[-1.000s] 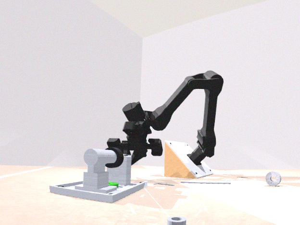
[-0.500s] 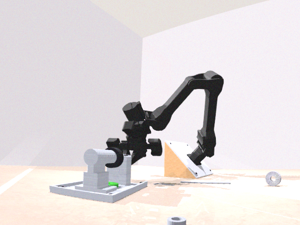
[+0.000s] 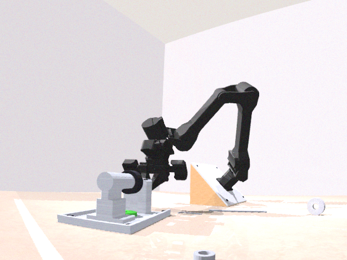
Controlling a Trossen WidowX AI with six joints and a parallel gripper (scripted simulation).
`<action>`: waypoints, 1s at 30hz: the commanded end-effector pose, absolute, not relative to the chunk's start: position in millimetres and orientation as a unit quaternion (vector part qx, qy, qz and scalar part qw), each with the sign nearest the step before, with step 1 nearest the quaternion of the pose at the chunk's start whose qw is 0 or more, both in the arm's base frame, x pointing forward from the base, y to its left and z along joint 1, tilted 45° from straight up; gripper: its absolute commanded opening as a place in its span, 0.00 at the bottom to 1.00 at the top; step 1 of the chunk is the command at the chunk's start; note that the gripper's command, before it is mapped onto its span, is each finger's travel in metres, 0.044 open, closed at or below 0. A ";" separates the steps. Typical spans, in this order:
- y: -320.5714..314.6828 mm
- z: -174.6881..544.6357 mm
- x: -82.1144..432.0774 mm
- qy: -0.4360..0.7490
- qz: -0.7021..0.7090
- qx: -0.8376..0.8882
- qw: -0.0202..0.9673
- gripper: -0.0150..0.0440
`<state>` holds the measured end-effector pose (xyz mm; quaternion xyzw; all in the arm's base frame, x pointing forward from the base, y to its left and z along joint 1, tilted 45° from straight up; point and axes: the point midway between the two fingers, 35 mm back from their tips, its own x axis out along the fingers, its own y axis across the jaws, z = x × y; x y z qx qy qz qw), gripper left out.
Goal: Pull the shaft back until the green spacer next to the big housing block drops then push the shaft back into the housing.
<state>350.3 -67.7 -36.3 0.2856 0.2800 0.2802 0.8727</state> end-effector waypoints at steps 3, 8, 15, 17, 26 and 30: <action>-67.4 -34.1 353.3 0.277 0.282 0.285 0.873 0.25; -67.1 -33.7 354.7 0.277 0.282 0.285 0.873 0.25; -66.6 -33.2 356.7 0.277 0.282 0.285 0.873 0.25; -66.5 -33.1 357.2 0.277 0.282 0.285 0.873 0.25; -65.8 -32.5 359.8 0.277 0.282 0.285 0.873 0.25; -65.5 -32.2 360.9 0.277 0.282 0.285 0.873 0.25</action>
